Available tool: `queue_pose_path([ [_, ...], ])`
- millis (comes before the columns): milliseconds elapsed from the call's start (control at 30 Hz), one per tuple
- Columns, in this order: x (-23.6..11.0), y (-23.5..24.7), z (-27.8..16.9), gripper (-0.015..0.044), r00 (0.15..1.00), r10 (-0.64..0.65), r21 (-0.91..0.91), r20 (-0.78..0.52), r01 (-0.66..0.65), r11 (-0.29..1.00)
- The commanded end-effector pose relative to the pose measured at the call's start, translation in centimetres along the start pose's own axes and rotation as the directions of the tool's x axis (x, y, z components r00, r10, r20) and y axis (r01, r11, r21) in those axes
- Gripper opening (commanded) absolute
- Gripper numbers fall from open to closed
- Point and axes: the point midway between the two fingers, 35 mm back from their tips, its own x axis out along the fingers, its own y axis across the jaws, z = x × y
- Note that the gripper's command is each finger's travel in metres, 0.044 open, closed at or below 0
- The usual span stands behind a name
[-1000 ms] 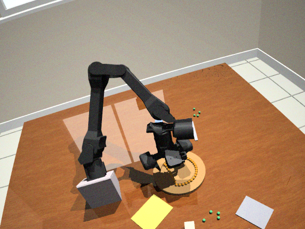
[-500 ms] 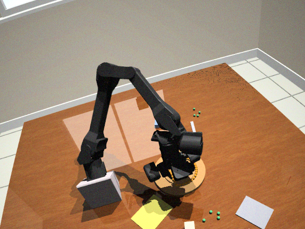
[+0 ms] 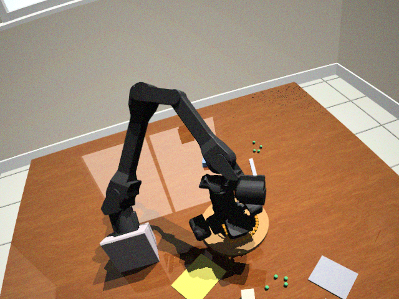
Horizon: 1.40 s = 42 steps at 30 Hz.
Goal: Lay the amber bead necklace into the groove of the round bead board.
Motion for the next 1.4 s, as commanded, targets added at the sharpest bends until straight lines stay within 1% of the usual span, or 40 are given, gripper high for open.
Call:
queue_pose_path([
  [0,0.8,-0.2,-0.1,0.012,1.0,-0.003,0.006,-0.008,0.003,1.0],
  [367,2.1,-0.3,-0.2,0.012,1.0,-0.006,0.007,-0.011,0.006,1.0],
  [500,1.8,-0.2,-0.1,0.0015,1.0,-0.007,0.003,-0.005,0.007,1.0],
  [533,1.8,-0.2,-0.1,0.0,1.0,-0.007,0.003,-0.005,0.007,1.0],
  [1367,1.8,-0.2,-0.1,0.0,1.0,-0.007,0.003,-0.005,0.007,1.0],
])
